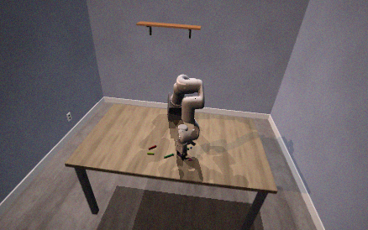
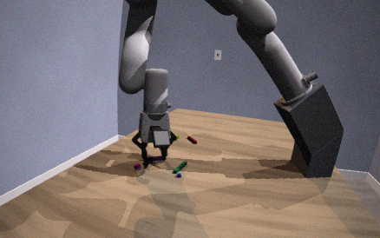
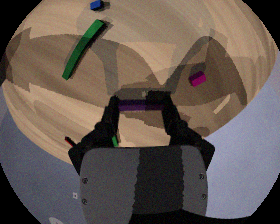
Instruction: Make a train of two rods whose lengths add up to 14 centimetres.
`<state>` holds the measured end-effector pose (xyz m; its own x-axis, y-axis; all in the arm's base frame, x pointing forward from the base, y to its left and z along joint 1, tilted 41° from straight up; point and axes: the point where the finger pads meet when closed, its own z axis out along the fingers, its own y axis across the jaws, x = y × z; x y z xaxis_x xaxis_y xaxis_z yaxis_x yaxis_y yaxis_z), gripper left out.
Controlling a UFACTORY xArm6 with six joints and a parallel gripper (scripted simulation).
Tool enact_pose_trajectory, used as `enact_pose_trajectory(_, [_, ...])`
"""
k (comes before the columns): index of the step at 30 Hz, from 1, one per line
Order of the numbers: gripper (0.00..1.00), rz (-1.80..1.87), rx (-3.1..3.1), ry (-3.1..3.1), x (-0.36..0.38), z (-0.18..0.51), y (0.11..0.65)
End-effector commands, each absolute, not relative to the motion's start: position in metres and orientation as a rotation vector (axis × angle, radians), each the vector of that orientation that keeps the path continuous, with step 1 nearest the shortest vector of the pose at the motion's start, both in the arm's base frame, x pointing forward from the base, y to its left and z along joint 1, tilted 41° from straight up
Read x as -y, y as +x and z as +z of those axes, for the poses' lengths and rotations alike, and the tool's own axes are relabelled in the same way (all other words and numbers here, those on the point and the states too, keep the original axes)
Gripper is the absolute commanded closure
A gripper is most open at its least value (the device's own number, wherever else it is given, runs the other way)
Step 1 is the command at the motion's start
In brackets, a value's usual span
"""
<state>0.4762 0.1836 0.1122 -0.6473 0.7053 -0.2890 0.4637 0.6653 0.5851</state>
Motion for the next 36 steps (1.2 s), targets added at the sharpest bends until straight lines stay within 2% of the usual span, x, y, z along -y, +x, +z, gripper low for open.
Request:
enact_pose_trajectory(1, [0.39,0.645,-2.377,0.905,-0.183,0.116,0.474])
enact_pose_trajectory(36, [0.39,0.644,-2.377,0.905,-0.172,0.148,0.449])
